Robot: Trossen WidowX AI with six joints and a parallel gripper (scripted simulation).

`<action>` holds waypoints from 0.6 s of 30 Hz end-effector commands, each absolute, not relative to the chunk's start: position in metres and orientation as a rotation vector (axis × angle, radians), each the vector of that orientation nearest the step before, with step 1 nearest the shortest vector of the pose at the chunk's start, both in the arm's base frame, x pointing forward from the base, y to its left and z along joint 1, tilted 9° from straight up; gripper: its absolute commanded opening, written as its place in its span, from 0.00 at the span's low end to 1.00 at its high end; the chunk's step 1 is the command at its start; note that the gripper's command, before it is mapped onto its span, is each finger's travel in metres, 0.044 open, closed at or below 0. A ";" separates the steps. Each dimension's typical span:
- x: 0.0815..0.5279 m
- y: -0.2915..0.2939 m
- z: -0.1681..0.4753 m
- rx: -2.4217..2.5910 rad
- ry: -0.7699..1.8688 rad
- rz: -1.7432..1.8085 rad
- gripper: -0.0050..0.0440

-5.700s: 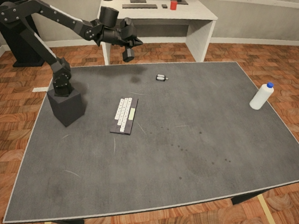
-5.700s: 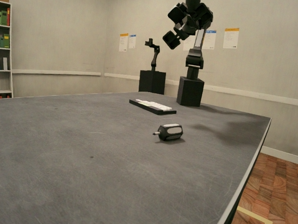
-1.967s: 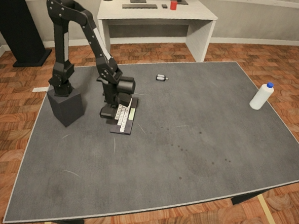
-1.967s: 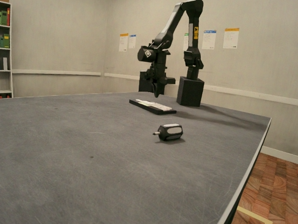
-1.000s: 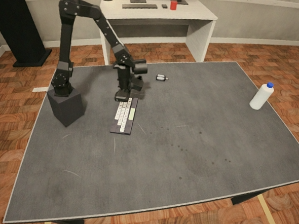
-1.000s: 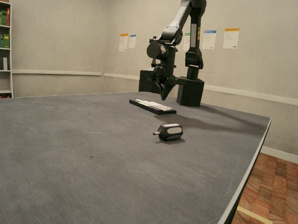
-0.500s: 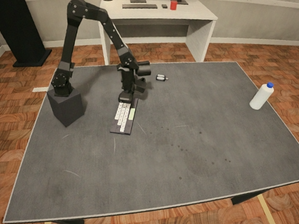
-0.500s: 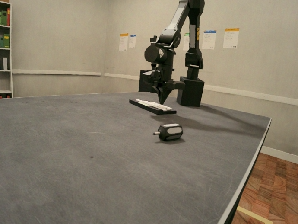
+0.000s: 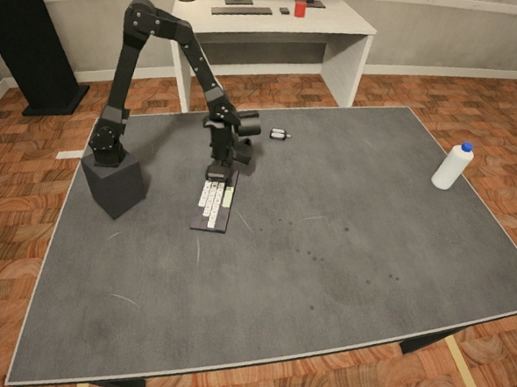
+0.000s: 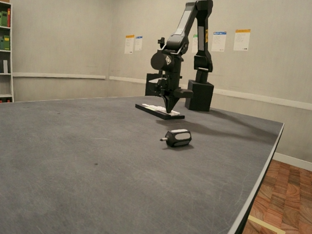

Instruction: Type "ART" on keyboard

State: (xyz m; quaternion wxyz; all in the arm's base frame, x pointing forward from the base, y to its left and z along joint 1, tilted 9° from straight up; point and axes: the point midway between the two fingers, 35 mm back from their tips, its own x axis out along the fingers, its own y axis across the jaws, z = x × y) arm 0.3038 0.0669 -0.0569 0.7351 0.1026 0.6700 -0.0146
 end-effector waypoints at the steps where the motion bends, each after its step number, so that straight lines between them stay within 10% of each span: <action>1: 0.306 0.068 -0.057 0.226 1.464 -0.035 0.00; 18: 0.308 0.068 -0.053 0.228 1.452 -0.029 0.00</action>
